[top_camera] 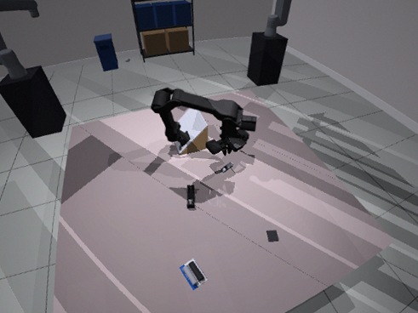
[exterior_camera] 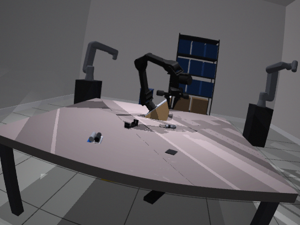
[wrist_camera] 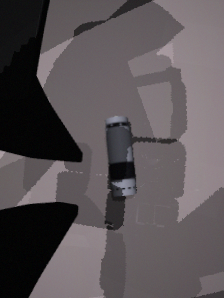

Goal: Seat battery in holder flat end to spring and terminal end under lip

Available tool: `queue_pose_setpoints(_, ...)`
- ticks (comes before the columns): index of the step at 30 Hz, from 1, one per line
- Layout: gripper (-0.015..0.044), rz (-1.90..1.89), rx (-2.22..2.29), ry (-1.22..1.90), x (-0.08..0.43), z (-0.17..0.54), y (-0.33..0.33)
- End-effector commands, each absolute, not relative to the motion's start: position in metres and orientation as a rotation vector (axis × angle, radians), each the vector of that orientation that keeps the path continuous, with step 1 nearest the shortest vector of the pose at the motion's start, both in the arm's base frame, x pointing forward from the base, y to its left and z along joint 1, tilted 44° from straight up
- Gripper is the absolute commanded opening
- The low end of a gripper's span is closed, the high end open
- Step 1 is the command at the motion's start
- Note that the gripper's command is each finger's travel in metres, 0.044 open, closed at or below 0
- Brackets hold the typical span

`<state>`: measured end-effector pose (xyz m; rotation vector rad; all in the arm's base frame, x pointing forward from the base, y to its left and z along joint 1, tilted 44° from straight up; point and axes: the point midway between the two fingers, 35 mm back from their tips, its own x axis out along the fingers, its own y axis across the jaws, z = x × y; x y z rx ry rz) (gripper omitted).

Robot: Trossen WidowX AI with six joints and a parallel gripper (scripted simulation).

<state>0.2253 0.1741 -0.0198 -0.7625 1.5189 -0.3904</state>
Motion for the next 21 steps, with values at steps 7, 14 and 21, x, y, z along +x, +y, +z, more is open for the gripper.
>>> queue_pose_setpoints(7, 0.0227, -1.012, -0.03, 1.145, 0.22, -0.06, 0.152)
queue_pose_setpoints(14, 0.0227, -1.246, 0.321, 0.901, 0.217, -0.076, 0.143)
queue_pose_setpoints(21, 0.0227, -1.246, 0.321, 0.901, 0.217, -0.076, 0.143)
